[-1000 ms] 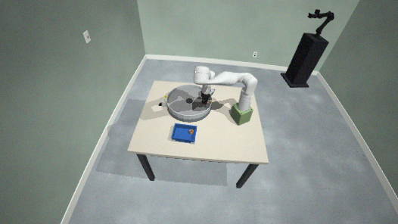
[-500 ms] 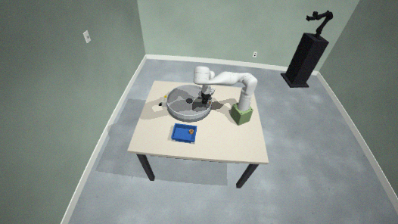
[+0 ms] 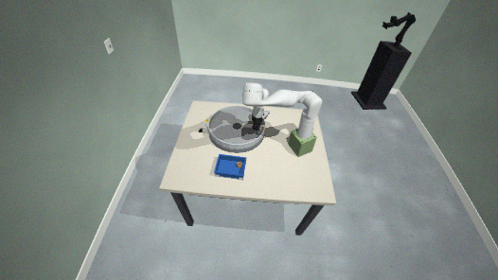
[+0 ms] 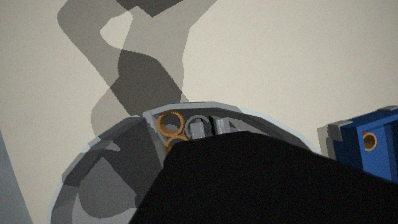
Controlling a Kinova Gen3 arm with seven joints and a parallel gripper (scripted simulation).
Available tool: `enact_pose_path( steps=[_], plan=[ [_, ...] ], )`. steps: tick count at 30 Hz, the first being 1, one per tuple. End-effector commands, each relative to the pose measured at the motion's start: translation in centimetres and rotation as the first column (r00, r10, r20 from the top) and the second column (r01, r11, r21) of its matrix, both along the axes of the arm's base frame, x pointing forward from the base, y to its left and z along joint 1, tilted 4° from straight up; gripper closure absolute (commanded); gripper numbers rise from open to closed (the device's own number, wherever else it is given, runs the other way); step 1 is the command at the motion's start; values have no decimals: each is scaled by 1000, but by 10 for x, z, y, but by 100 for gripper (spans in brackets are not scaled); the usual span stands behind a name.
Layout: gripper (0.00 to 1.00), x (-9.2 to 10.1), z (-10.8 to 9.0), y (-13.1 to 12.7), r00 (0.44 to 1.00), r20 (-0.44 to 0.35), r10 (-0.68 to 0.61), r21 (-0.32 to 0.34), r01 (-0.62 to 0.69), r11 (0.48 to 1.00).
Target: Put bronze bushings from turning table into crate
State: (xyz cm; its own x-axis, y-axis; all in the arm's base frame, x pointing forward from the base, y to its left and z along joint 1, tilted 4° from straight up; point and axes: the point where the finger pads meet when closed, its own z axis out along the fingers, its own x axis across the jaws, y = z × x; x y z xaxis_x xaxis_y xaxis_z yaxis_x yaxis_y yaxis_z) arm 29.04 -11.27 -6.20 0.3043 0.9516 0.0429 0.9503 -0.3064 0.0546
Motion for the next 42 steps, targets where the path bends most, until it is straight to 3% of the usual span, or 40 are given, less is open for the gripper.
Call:
enact_pose_path(
  steps=[1,42],
  plan=[
    [100,1,4,0,1000,4,0,0,0,1000],
    [100,0,22,-1,1000,4,-1,0,1,1000]
  ],
)
